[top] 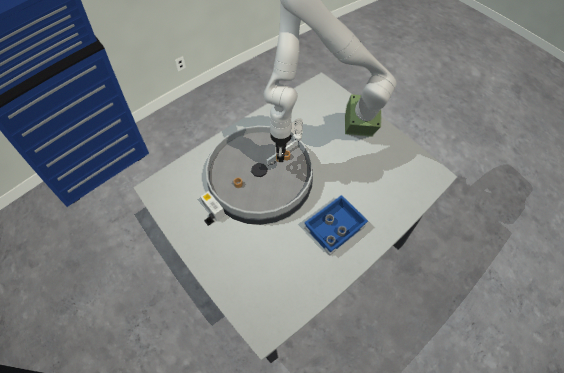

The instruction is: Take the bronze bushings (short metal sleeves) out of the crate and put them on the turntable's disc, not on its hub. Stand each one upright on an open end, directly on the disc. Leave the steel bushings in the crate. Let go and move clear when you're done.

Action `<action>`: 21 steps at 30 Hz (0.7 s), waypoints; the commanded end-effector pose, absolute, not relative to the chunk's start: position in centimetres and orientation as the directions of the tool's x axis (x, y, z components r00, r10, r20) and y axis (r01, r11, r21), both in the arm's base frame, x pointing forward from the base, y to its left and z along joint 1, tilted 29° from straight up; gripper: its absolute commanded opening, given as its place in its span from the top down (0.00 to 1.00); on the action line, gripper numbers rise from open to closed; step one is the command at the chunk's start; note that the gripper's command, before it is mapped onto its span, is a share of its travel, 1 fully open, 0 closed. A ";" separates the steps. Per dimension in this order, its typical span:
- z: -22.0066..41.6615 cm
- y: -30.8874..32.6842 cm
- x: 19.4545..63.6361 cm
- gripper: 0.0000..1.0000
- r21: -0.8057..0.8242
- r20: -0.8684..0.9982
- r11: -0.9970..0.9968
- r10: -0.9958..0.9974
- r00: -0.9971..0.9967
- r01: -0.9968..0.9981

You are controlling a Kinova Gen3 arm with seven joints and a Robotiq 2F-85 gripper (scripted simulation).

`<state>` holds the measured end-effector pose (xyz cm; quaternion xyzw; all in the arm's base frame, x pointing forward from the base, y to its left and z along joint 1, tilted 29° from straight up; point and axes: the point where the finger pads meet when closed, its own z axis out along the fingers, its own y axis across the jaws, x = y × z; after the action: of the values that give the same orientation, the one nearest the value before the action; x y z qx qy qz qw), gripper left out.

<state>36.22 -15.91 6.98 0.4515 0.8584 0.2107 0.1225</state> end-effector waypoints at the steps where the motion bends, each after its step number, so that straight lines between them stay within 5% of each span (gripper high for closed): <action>1: 6.4 -17.1 35.9 1.00 0.480 -0.007 0.483 0.837 -0.547 0.732; 21: 3.7 -23.2 33.8 1.00 0.480 -0.007 0.483 0.837 -0.547 0.732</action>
<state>33.98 -22.56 3.98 0.4537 0.8569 0.2130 0.1205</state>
